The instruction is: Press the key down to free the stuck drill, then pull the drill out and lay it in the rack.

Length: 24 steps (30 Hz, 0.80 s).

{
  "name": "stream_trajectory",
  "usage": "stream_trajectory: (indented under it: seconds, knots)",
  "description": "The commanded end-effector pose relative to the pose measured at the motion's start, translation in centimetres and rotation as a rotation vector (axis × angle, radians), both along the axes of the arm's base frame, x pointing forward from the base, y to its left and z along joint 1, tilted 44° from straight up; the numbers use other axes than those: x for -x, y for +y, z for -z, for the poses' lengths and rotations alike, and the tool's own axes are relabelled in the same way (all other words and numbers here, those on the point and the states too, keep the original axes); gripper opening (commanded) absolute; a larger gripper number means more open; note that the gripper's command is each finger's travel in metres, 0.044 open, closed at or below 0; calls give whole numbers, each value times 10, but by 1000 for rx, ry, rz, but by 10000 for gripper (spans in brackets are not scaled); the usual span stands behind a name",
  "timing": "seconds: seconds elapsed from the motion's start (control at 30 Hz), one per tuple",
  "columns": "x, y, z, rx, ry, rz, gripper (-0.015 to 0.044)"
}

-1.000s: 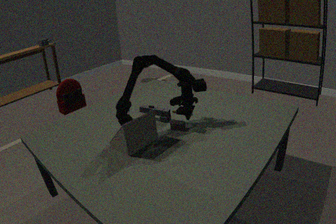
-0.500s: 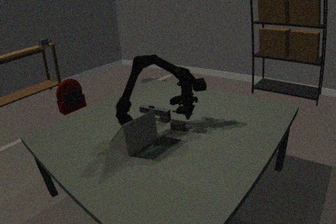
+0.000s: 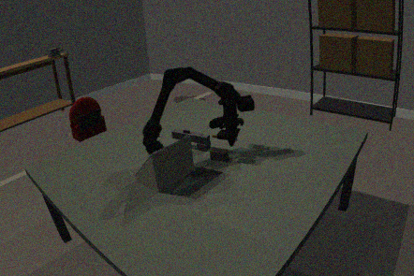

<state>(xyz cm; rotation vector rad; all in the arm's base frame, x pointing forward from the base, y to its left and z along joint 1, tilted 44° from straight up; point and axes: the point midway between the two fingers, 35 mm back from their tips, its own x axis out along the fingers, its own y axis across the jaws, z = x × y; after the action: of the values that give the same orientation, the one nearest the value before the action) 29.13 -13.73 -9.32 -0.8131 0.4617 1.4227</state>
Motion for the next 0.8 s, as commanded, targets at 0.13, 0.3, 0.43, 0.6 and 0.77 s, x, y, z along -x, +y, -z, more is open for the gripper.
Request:
stream_trajectory:
  seconds: [0.13,0.3,0.43,0.6,0.77]
  knots:
    - [0,-3,-3,8,-4,-5,0]
    - [-1,-4,-4,8,-4,-5,0]
    - [-1,-4,-5,8,-4,-5,0]
    - [-1,-5,-6,8,-4,-5,0]
    - [-1,-6,-7,8,-4,-5,0]
